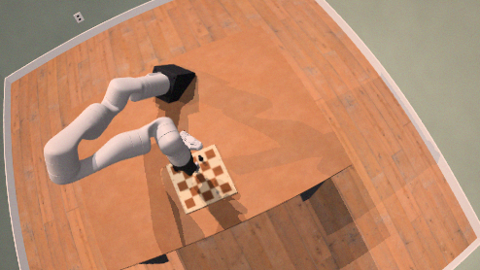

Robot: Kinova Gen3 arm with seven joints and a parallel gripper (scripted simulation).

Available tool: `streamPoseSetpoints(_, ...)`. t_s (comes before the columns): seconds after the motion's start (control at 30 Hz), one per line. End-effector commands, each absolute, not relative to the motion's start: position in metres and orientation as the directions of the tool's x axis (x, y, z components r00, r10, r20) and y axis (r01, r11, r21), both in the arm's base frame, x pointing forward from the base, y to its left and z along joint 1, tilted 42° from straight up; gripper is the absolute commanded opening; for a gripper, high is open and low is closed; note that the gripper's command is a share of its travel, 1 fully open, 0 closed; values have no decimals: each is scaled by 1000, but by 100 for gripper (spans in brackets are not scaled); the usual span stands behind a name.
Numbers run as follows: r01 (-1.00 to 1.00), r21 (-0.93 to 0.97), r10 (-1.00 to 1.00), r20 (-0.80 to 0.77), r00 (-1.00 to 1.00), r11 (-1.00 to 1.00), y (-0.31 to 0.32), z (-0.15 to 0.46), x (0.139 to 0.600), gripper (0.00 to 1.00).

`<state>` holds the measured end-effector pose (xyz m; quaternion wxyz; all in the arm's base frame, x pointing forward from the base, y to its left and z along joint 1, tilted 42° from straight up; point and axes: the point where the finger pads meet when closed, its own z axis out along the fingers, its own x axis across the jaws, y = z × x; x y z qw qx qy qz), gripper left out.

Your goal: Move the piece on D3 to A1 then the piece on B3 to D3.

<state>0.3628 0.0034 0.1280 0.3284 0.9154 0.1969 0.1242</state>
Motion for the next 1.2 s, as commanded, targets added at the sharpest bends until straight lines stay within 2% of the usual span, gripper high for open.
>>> streamPoseSetpoints(0.0,275,651,441,102,892,-708,2,127,364,68)
streamPoseSetpoints(1.17,274,650,441,105,891,-709,2,130,368,68)
